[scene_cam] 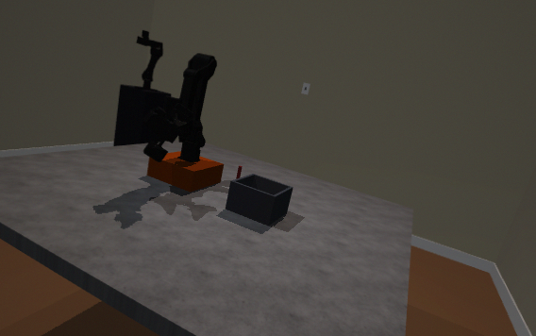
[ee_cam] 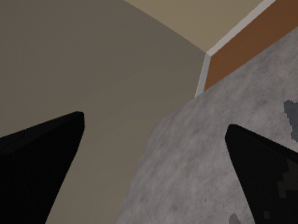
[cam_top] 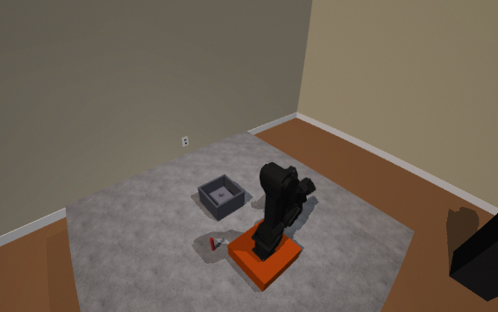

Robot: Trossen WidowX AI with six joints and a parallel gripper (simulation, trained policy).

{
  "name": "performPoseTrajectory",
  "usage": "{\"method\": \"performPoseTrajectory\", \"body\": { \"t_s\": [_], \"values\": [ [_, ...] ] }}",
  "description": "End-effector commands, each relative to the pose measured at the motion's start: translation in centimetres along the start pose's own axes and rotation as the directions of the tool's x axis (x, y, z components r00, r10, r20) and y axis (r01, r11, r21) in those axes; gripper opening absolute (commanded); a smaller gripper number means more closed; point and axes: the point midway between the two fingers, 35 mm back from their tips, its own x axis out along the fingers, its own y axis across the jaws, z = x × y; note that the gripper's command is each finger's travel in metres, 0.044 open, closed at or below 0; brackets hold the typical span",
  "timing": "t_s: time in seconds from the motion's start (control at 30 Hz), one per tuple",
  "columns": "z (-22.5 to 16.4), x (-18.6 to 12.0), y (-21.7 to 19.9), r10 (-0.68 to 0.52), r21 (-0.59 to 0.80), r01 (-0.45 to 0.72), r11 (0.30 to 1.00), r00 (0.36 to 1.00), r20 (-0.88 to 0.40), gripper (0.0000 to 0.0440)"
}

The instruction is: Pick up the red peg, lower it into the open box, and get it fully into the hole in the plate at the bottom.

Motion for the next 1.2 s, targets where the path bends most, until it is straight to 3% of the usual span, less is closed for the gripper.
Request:
{"method": "performPoseTrajectory", "body": {
  "t_s": [0.0,0.17,0.63,0.9,1.17],
  "values": [
    [0.0,0.2,0.5,0.017,-0.012,-0.017,1.000,1.000,0.000,0.0416],
    [-1.3,2.1,2.9,0.085,-0.044,-0.087,0.995,0.996,-0.039,0.0439],
    [-8.8,6.2,11.2,0.212,-0.059,-0.234,0.970,0.944,-0.252,0.0440],
    [-14.4,6.6,15.4,0.204,-0.048,-0.243,0.969,0.892,-0.403,0.0440],
    [-20.7,4.8,18.6,0.124,-0.053,-0.188,0.981,0.810,-0.573,0.0440]
  ]
}}
